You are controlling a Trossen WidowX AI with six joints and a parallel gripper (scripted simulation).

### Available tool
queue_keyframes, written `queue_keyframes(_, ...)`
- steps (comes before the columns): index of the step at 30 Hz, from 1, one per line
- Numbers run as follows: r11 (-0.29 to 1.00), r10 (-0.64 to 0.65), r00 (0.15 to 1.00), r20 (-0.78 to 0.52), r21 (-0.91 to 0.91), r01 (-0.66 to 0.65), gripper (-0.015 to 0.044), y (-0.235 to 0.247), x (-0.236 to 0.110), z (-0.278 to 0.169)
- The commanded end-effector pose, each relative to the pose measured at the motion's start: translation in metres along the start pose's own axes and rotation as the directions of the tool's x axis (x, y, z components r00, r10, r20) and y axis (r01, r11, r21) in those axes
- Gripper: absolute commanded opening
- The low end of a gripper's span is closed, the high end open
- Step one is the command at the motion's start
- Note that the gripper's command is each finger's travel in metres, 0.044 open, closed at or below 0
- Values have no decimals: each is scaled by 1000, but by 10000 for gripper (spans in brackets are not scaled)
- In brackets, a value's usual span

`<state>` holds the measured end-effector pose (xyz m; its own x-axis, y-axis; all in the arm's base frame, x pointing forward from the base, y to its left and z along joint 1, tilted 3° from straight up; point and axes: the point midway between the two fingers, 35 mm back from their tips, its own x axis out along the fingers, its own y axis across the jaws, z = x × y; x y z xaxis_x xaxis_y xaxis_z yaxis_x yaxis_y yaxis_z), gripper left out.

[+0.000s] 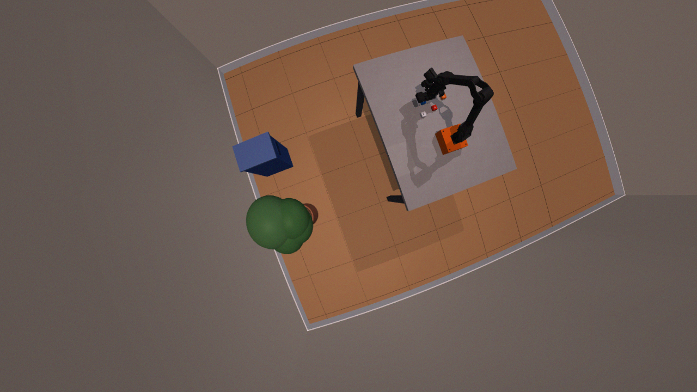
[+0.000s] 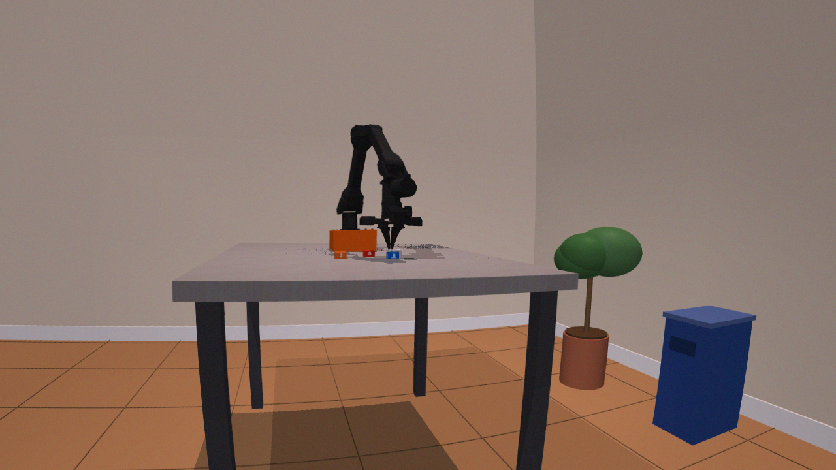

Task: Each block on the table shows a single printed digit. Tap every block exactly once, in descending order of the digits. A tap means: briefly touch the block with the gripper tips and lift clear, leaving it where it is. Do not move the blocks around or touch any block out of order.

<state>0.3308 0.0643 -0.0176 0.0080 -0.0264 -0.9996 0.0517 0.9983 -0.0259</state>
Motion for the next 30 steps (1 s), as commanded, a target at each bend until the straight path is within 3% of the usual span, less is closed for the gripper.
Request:
queue_keyframes(1, 1000, -5, 1000, -13, -1, 5, 20, -1, 9, -4)
queue_keyframes(10, 1000, -5, 1000, -13, -1, 5, 20, -1, 13, -5)
queue_keyframes(13, 1000, -4, 1000, -11, -1, 4, 20, -1, -14, -4)
queue_keyframes(18, 1000, -5, 1000, -13, -1, 5, 20, -1, -21, -4)
queue_keyframes(23, 1000, -4, 1000, -12, -1, 4, 20, -1, -95, -2)
queue_keyframes(30, 1000, -4, 1000, -12, -1, 4, 20, -1, -98, -3)
